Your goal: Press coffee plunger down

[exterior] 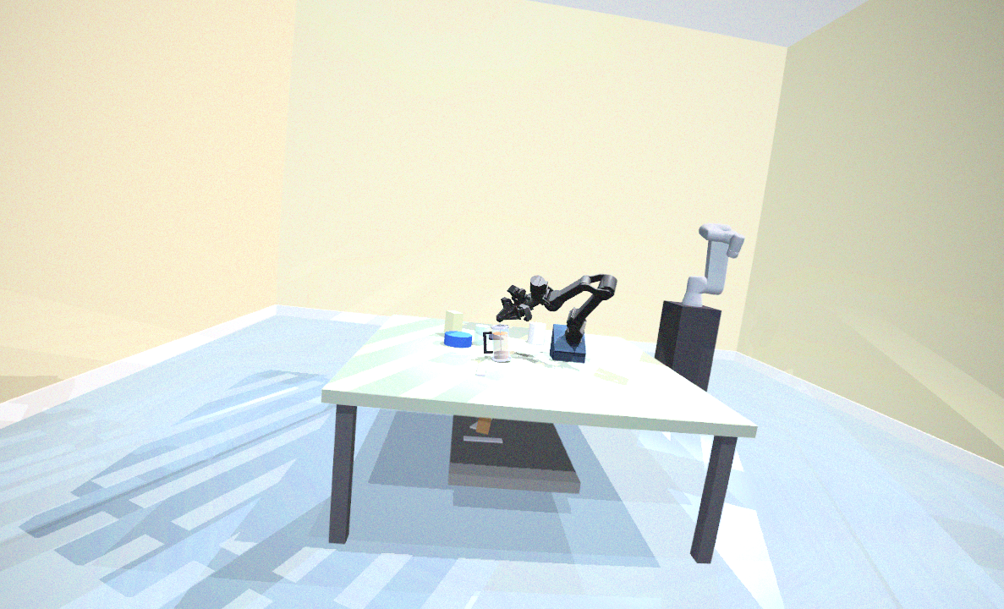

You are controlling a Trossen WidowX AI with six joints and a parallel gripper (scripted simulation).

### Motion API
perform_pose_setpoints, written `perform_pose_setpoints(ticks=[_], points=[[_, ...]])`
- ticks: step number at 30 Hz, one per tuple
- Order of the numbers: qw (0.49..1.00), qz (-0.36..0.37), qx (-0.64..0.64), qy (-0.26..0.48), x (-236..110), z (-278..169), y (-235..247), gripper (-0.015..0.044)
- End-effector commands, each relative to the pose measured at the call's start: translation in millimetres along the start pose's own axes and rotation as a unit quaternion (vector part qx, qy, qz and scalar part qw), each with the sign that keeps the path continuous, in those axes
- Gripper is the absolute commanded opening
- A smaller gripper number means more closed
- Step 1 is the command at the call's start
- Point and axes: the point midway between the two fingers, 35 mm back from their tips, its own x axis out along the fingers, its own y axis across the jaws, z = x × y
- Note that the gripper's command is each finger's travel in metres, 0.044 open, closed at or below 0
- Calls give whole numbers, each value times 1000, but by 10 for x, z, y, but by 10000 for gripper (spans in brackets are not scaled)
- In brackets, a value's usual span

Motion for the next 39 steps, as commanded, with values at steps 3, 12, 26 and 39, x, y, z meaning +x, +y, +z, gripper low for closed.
perform_pose_setpoints(ticks=[3, 12, 26, 39], points=[[1000, 5, 10, 11, 26, -49, -3, 112], [1000, 5, 10, 11, 30, -36, -13, 112], [1000, 3, 4, 4, 19, -4, -18, 112], [1000, 3, 4, 4, 19, -4, -18, 440]])
